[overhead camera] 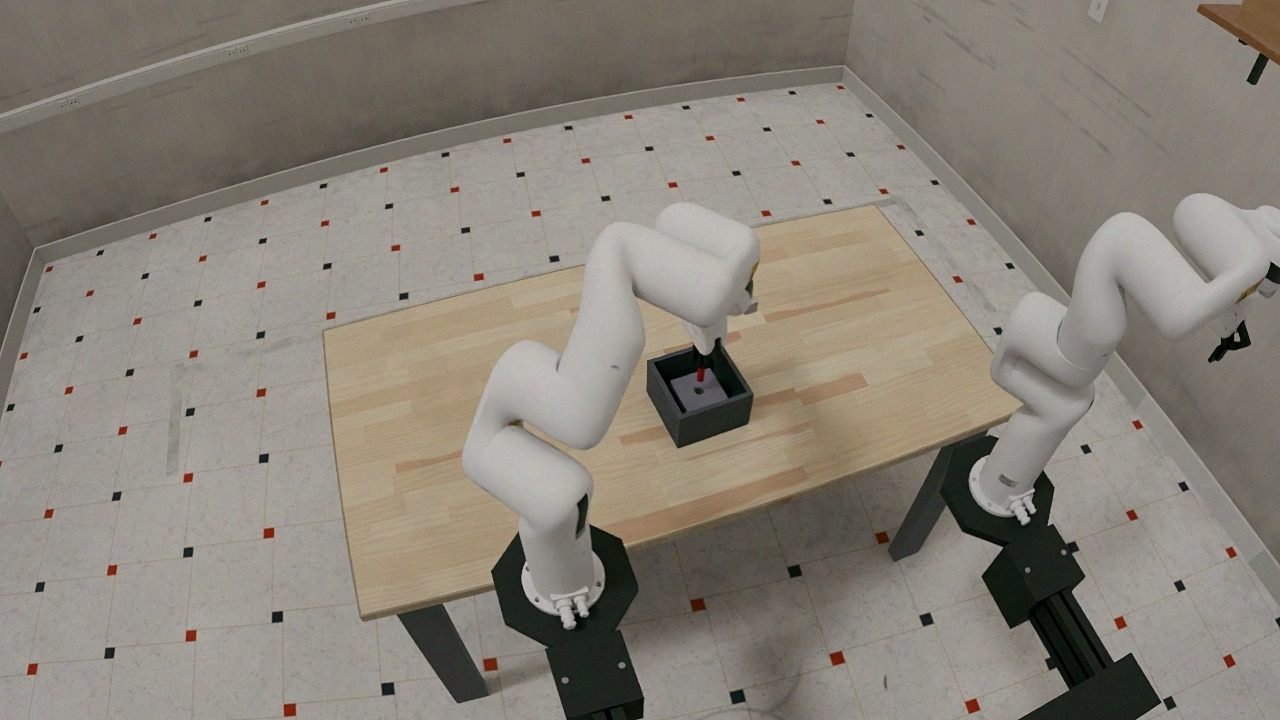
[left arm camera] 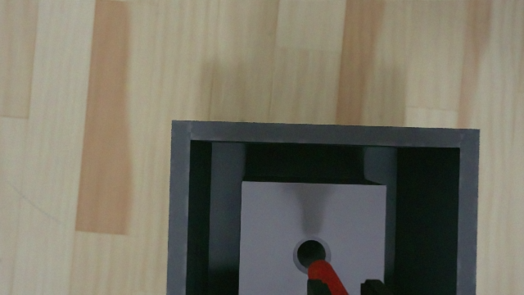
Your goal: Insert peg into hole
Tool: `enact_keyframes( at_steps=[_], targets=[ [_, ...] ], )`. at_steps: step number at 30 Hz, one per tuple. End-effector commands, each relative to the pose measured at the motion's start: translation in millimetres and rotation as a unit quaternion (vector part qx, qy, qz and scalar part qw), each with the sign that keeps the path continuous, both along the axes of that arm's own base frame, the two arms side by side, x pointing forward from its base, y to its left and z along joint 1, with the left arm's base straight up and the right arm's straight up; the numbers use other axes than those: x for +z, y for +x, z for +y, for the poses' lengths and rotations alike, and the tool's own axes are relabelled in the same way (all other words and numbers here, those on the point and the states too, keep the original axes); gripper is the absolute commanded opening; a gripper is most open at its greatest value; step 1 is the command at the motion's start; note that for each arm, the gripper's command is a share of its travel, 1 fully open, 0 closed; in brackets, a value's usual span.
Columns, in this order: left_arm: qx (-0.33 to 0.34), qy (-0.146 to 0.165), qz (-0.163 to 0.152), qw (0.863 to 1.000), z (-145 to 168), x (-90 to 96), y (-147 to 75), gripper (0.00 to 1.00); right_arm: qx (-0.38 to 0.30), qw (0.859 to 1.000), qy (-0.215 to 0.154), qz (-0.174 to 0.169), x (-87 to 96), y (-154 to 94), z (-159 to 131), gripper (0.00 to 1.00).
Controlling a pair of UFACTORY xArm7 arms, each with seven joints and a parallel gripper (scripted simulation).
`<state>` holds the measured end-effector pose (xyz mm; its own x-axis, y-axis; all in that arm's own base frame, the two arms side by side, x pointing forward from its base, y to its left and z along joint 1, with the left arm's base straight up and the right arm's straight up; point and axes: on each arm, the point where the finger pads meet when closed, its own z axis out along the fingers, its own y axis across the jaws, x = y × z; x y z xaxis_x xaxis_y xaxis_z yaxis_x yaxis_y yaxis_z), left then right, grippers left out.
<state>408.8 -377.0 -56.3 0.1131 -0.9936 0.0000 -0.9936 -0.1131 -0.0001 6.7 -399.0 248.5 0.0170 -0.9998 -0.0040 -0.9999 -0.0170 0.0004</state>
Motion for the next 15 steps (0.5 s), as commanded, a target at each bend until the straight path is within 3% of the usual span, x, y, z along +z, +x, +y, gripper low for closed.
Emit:
enact_keyframes(
  at_steps=[1,15],
  targets=[
    [0.0,-0.002,-0.002,1.0,-1,-9.6,2,0.0,0.0,1.0,-0.002,0.0,1.5,0,-1,1.0],
    [0.0,-0.002,-0.002,1.0,-2,-24.7,2,0.0,0.0,1.0,-0.002,0.0,1.5,0,-1,1.0]
  ],
)
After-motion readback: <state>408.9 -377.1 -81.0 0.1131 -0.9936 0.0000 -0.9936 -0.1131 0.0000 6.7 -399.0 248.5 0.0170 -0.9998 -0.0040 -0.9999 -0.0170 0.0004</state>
